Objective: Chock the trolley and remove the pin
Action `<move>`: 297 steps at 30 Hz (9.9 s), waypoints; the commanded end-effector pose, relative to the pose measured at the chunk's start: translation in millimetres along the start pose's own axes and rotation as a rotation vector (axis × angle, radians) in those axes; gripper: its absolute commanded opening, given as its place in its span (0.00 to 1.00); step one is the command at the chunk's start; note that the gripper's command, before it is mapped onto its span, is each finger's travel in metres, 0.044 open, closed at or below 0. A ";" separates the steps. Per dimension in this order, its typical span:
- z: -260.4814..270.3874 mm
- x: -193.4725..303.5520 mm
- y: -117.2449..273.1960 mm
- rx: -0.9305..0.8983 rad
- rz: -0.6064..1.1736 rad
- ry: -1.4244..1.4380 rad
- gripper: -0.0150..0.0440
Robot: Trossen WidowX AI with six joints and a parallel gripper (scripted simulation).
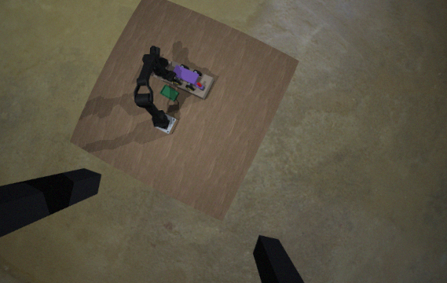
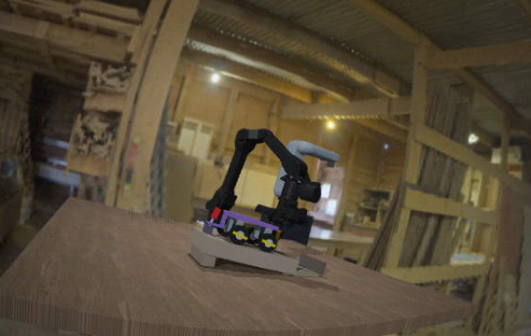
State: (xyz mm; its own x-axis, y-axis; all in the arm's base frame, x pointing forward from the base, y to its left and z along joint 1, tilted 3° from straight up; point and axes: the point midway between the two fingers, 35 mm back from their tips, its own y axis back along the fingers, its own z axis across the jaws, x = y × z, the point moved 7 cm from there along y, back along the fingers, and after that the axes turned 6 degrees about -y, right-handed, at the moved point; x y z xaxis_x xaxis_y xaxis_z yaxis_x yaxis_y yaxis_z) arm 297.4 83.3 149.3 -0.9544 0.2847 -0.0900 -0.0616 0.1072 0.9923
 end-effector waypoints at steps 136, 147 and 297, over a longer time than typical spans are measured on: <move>-213.3 -56.9 49.7 0.189 0.142 1.570 0.58; -216.8 -58.5 35.0 0.189 0.143 1.570 0.58; -225.8 23.7 53.9 0.185 0.148 1.571 0.25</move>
State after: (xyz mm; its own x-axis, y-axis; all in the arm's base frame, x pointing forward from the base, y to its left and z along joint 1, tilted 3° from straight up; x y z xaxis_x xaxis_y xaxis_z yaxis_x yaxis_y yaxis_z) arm 204.3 -129.4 222.3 -0.2921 -0.9119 0.2884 -0.0281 0.3096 0.9505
